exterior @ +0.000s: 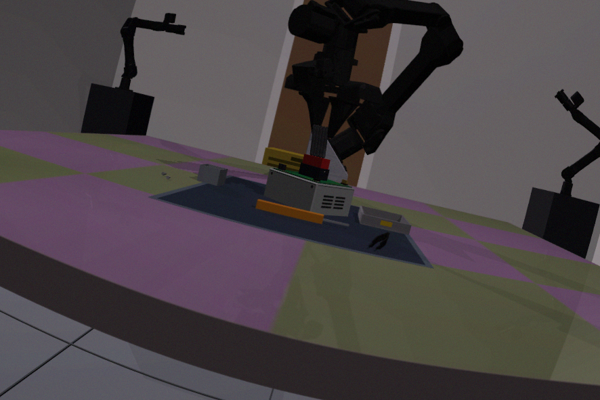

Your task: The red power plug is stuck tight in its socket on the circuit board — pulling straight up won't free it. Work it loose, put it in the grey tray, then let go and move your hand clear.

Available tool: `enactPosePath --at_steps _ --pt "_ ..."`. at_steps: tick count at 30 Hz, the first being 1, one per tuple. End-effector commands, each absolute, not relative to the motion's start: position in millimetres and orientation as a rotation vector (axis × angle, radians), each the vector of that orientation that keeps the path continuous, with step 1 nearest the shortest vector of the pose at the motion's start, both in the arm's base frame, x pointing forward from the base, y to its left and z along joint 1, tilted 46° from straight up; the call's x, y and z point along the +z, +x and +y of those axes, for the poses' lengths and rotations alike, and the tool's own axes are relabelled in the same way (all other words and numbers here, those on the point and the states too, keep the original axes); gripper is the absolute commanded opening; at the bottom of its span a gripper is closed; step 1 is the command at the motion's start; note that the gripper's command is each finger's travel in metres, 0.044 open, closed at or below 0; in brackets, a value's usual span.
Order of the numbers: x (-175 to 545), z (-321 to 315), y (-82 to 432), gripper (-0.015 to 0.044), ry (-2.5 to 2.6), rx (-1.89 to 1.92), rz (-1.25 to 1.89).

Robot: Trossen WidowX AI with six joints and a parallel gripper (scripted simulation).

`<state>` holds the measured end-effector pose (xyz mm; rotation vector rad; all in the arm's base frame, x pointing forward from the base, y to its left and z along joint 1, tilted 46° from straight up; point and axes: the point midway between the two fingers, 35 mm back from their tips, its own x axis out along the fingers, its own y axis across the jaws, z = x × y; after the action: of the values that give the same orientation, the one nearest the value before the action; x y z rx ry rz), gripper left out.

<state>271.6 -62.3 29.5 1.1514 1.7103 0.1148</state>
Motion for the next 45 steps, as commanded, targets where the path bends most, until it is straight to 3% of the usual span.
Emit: enactPosePath --at_steps 1,5,15,34,43,45 --pt "31 -67 273 0.0000 1.154 0.087 1.679" --pt "23 -59 273 0.0000 1.155 0.087 1.679" --pt "23 -59 273 0.0249 1.155 0.087 1.679" --pt "10 -46 273 0.0249 1.155 0.088 1.679" --pt "10 -46 273 0.0013 1.155 0.088 1.679" --pt "10 -46 273 0.0000 1.155 0.088 1.679"
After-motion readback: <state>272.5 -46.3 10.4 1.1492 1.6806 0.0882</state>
